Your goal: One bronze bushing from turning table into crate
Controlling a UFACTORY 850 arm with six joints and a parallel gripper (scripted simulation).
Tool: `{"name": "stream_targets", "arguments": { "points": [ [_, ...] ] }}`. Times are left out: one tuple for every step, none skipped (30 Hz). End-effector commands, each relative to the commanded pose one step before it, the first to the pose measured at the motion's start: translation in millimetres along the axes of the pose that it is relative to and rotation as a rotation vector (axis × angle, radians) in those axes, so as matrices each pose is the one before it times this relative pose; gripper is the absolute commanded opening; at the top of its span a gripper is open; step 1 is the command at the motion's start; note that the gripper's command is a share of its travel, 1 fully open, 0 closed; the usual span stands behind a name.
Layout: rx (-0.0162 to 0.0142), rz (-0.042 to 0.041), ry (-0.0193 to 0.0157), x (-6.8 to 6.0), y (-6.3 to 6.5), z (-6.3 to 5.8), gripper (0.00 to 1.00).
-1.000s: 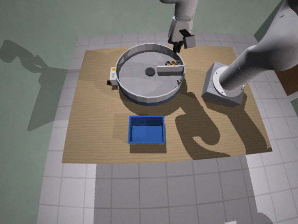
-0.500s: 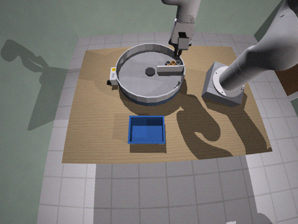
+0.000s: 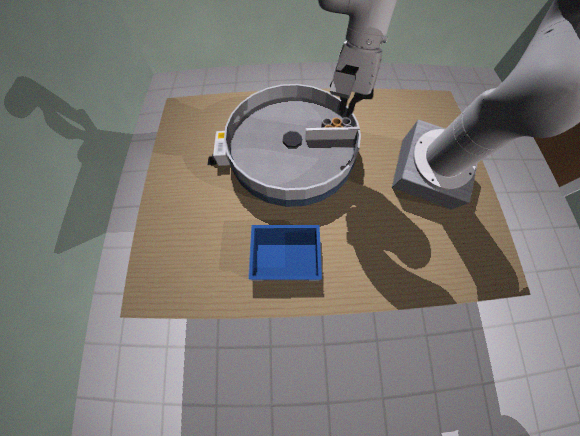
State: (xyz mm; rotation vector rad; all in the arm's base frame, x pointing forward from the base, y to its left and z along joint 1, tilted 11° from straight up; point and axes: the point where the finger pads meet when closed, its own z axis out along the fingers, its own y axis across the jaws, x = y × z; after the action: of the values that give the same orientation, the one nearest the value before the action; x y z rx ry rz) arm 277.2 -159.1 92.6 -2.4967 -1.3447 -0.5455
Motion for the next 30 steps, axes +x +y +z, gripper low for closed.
{"name": "stream_targets", "arguments": {
  "points": [
    [-0.00108, 0.16466, 0.02739, 4.3, -1.74, 3.57, 0.1],
    [-0.00071, 0.02687, 0.00526, 0.63, -0.41, 0.63, 0.1],
    [-0.00065, 0.02673, 0.00524, 0.61, -0.4, 0.62, 0.1],
    [-0.00059, 0.02663, 0.00522, 0.59, -0.4, 0.61, 0.1],
    [-0.00054, 0.0266, 0.00522, 0.58, -0.4, 0.61, 0.1],
    [-0.00049, 0.02661, 0.00522, 0.56, -0.4, 0.6, 0.1],
    [-0.00043, 0.02661, 0.00522, 0.55, -0.39, 0.6, 0.1],
    [-0.00038, 0.02661, 0.00522, 0.53, -0.39, 0.59, 0.1],
    [-0.00032, 0.0266, 0.00522, 0.52, -0.39, 0.58, 0.1],
    [-0.00027, 0.02662, 0.00523, 0.51, -0.38, 0.58, 0.1],
    [0.0, 0.0, 0.0, 0.0, 0.0, 0.0, 0.1],
    [0.0, 0.0, 0.0, 0.0, 0.0, 0.0, 0.1],
    [-0.00042, 0.06092, 0.01196, 1.13, -0.84, 1.3, 0.1],
    [-0.00013, 0.0392, 0.00769, 0.69, -0.53, 0.83, 0.1],
    [-0.00002, 0.02068, 0.00406, 0.35, -0.28, 0.43, 0.1],
    [0.00001, 0.02335, 0.00458, 0.39, -0.31, 0.48, 0.1],
    [0.00006, 0.02588, 0.00508, 0.42, -0.34, 0.53, 0.1],
    [0.00012, 0.02682, 0.00526, 0.42, -0.34, 0.54, 0.1],
    [0.00017, 0.02688, 0.00527, 0.41, -0.34, 0.54, 0.1],
    [0.00022, 0.02673, 0.00524, 0.4, -0.33, 0.53, 0.1],
    [0.00027, 0.02663, 0.00521, 0.39, -0.32, 0.52, 0.1],
    [0.00032, 0.02662, 0.00521, 0.38, -0.31, 0.52, 0.1],
    [0.00037, 0.02662, 0.00521, 0.37, -0.3, 0.51, 0.1],
    [0.00042, 0.02663, 0.00521, 0.37, -0.29, 0.51, 0.1],
    [0.00047, 0.02662, 0.0052, 0.36, -0.28, 0.5, 0.1],
    [0.00052, 0.02663, 0.0052, 0.35, -0.28, 0.49, 0.1],
    [0.00058, 0.02663, 0.0052, 0.35, -0.27, 0.49, 0.1],
    [0.0, 0.0, 0.0, 0.0, 0.0, 0.0, 0.1],
    [0.0, 0.0, 0.0, 0.0, 0.0, 0.0, 0.1],
    [0.00162, 0.06497, 0.01267, 0.83, -0.6, 1.17, 0.1]
  ]
}}
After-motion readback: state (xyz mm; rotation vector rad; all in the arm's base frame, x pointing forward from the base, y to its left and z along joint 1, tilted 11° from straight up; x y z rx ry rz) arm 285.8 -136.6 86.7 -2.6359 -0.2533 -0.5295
